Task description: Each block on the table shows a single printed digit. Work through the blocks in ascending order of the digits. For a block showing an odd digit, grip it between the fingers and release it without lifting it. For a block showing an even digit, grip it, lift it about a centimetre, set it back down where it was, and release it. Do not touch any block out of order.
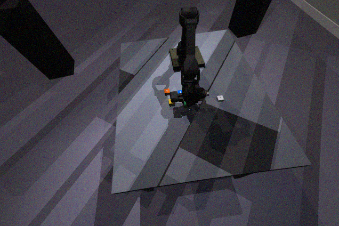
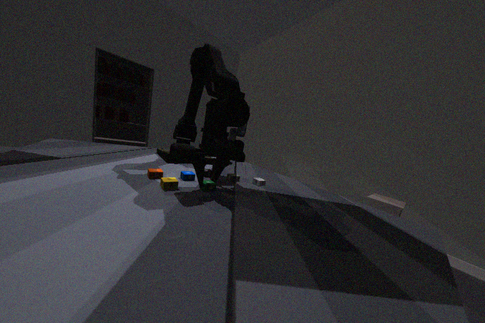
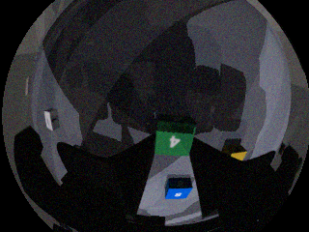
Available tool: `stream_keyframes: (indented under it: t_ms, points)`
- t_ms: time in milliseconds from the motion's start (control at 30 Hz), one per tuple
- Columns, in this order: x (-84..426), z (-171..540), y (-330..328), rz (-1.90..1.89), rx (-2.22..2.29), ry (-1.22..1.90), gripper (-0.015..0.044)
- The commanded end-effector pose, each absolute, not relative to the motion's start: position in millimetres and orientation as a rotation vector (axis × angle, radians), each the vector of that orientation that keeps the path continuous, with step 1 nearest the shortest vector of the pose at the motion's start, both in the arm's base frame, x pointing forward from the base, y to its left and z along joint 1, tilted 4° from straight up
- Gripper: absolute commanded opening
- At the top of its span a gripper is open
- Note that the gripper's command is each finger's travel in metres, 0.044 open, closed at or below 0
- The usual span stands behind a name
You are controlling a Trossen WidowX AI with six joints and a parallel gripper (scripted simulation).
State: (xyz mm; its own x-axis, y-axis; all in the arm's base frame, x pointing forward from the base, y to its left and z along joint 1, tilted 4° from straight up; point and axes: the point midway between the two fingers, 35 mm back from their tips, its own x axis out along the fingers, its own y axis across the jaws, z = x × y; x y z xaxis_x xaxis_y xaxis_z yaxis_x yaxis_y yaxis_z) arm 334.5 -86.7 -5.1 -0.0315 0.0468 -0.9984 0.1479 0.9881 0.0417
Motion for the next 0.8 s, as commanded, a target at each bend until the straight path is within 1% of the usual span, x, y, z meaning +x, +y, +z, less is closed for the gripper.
stream_keyframes:
  t_ms: [0, 767]
  points:
    - [334.5, -5.9, -87.1, -0.087, 0.151, 1.603, 0.0120]
    - [335.0, 9.1, -87.8, -0.087, 0.151, 1.603, 0.0120]
